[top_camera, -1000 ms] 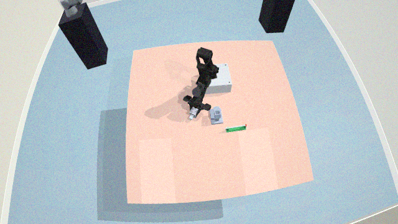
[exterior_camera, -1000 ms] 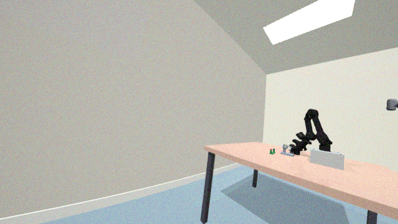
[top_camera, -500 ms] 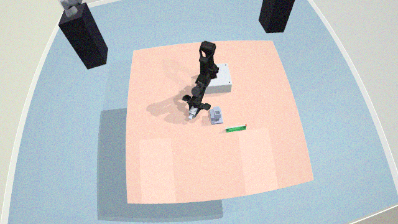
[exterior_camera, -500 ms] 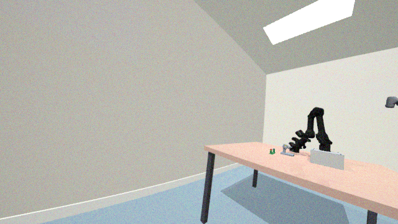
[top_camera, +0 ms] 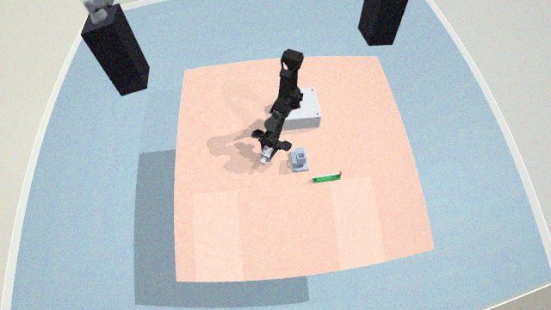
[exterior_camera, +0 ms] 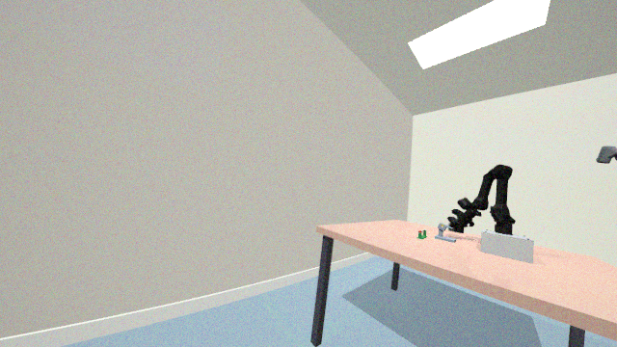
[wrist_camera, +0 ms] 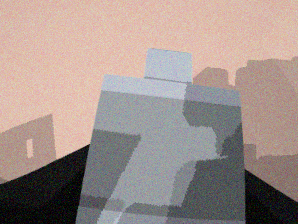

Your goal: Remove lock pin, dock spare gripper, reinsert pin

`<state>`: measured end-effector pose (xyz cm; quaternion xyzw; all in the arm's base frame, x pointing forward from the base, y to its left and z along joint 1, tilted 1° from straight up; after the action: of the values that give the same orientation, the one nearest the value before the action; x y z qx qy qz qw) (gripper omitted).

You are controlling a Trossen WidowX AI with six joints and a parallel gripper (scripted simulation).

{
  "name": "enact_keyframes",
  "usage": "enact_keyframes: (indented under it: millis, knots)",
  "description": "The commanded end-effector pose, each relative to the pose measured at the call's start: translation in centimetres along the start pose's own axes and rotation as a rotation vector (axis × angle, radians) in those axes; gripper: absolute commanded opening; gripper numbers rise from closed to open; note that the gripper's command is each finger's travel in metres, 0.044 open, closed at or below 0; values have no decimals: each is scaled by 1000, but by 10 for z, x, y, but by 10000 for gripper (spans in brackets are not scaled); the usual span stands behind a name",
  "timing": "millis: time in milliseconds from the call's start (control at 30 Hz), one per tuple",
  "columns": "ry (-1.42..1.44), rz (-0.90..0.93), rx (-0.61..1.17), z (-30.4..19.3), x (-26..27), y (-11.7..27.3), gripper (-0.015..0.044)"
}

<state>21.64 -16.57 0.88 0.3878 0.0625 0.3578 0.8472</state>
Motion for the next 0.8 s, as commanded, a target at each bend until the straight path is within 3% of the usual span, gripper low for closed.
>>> enact_keyframes:
  millis: [0, 767]
  knots:
    - [-2, 3, -19, 10, 3, 5, 0]
    - [-2, 3, -19, 32, 8, 41, 0]
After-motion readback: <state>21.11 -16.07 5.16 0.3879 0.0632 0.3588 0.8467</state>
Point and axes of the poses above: the point midway between the two fingers, 35 mm back from their tips, its own y axis back along the fingers, its own x axis across the jaws, z = x × y, the point moved 2 cm from there along y, back along the fingers, and after that the axes turned 15 degrees about -y, right-handed, at the moved point
